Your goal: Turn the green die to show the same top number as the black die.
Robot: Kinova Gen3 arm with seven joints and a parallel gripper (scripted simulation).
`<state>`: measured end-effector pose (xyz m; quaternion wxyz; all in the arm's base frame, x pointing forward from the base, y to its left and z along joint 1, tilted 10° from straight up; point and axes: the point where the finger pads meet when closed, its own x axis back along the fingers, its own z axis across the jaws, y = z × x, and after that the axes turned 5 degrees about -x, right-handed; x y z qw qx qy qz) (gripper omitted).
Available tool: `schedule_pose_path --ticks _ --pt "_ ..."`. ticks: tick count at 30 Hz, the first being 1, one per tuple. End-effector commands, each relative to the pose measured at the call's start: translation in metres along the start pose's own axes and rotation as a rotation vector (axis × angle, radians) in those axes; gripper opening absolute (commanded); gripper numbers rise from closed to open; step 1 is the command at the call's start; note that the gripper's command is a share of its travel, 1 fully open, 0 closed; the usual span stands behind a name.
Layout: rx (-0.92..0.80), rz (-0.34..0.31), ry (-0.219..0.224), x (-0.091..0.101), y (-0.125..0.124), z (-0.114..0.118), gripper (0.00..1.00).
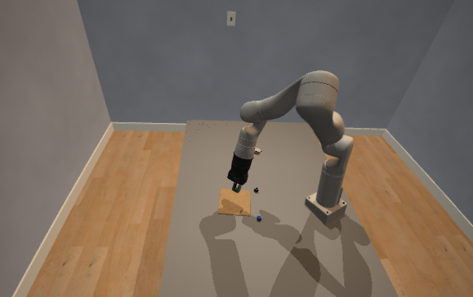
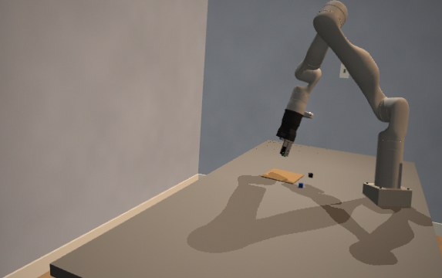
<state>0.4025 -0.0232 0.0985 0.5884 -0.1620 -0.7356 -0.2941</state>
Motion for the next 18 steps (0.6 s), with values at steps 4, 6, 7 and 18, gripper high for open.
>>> schedule_pose_path --ticks 4,6,7,18 --pt "-0.032 -0.122 0.004 0.005 -0.0057 -0.0033 0.34" --pt "-0.032 -0.176 0.008 0.005 -0.0063 -0.0034 0.34" --pt "-0.032 -0.204 0.007 0.0055 -0.0063 -0.0038 0.34" --pt "-0.03 -0.474 0.026 0.0053 -0.0095 -0.0041 0.34"
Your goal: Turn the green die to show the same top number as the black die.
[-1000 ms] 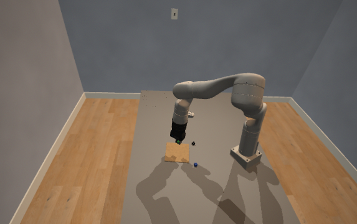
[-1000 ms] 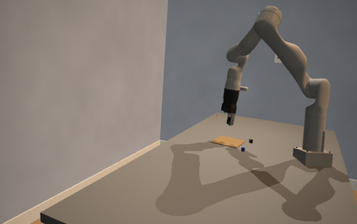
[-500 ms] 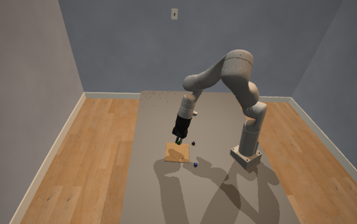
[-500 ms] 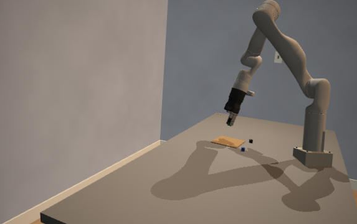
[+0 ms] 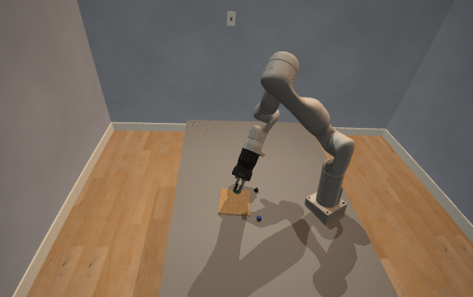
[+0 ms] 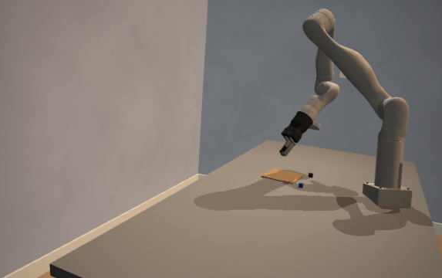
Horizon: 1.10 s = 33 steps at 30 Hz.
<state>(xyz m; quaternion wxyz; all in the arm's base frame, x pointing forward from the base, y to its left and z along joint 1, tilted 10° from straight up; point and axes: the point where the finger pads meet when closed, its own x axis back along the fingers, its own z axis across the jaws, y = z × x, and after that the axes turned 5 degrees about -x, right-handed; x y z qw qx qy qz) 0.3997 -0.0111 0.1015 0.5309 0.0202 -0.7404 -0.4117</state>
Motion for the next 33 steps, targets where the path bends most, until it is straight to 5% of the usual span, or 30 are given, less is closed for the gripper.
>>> schedule_pose_path --ticks 1,15,33 --pt "-0.046 -0.029 -0.041 0.0112 -0.015 -0.0125 0.34" --pt "-0.039 -0.277 -0.023 0.0118 -0.0181 -0.0126 0.34" --pt "-0.039 -0.311 -0.024 0.0108 -0.02 -0.0133 0.34"
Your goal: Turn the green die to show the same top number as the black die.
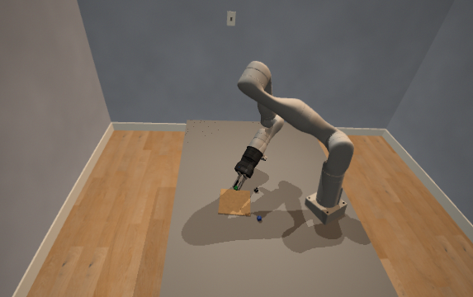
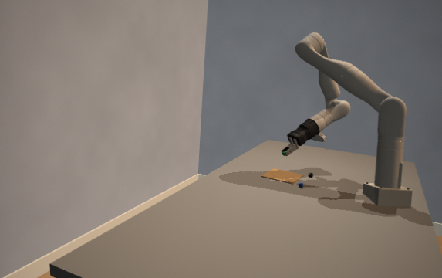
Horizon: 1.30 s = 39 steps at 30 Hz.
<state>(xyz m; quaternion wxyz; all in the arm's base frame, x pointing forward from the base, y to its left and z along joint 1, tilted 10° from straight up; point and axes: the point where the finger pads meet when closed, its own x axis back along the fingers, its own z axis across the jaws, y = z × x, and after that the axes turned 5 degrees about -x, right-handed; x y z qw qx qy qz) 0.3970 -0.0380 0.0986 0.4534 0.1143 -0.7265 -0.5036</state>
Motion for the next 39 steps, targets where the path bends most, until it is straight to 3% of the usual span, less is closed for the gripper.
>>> schedule_pose_path --ticks 1,26,39 --pt "0.005 -0.009 0.003 -0.001 0.0 0.0 0.34" --pt "0.005 -0.009 0.003 -0.034 -0.06 -0.005 0.34" --pt "0.005 -0.009 0.003 -0.036 -0.065 -0.006 0.34"
